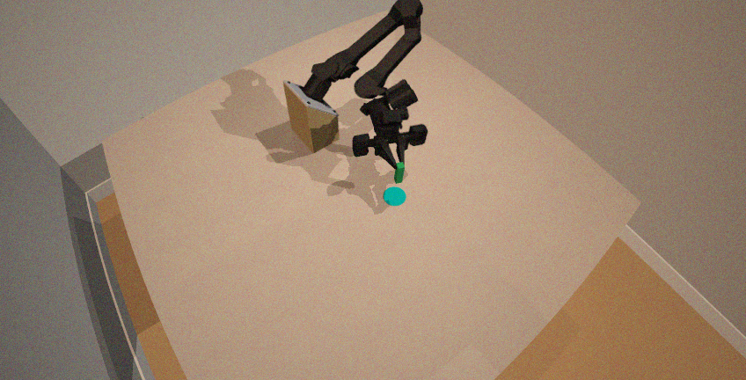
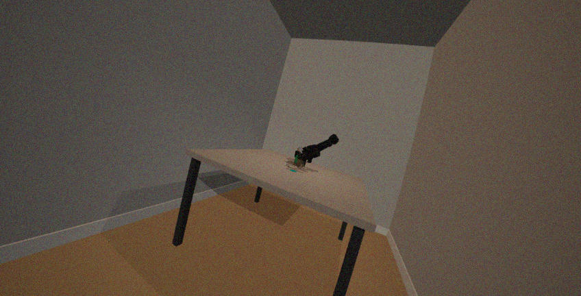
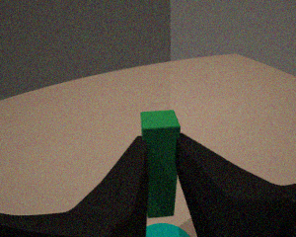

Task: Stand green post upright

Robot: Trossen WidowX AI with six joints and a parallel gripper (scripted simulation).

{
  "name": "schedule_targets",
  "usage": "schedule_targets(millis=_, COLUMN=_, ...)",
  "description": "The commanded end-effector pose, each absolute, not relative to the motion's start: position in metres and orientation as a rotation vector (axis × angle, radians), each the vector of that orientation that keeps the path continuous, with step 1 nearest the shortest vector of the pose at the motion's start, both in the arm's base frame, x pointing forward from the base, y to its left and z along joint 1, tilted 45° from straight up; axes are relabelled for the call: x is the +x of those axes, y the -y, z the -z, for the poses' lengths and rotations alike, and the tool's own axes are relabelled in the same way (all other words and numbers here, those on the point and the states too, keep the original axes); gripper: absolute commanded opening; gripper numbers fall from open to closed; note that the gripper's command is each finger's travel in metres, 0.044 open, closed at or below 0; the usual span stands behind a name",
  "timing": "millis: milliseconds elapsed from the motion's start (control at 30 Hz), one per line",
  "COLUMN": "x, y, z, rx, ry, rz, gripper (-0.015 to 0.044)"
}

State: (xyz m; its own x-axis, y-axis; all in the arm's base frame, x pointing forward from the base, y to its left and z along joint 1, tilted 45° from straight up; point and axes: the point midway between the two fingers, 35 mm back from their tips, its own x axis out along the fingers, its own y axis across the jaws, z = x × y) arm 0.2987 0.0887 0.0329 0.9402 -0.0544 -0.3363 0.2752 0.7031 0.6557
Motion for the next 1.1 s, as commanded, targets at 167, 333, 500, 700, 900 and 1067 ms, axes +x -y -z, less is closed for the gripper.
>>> schedule_targets(millis=167, x=0.297, y=-0.103, z=-0.020, rx=0.777, ry=-0.298, rz=0.189, gripper=0.0023)
schedule_targets(millis=333, x=0.294, y=-0.110, z=-0.011, rx=0.777, ry=-0.297, rz=0.188, gripper=0.0023)
schedule_targets(millis=500, x=0.291, y=-0.117, z=-0.002, rx=0.776, ry=-0.295, rz=0.187, gripper=0.0023)
schedule_targets(millis=700, x=0.288, y=-0.122, z=0.005, rx=0.775, ry=-0.293, rz=0.186, gripper=0.0023)
schedule_targets(millis=900, x=0.288, y=-0.136, z=0.018, rx=0.768, ry=-0.303, rz=0.184, gripper=0.0023)
schedule_targets(millis=1067, x=0.288, y=-0.136, z=0.018, rx=0.768, ry=-0.303, rz=0.184, gripper=0.0023)
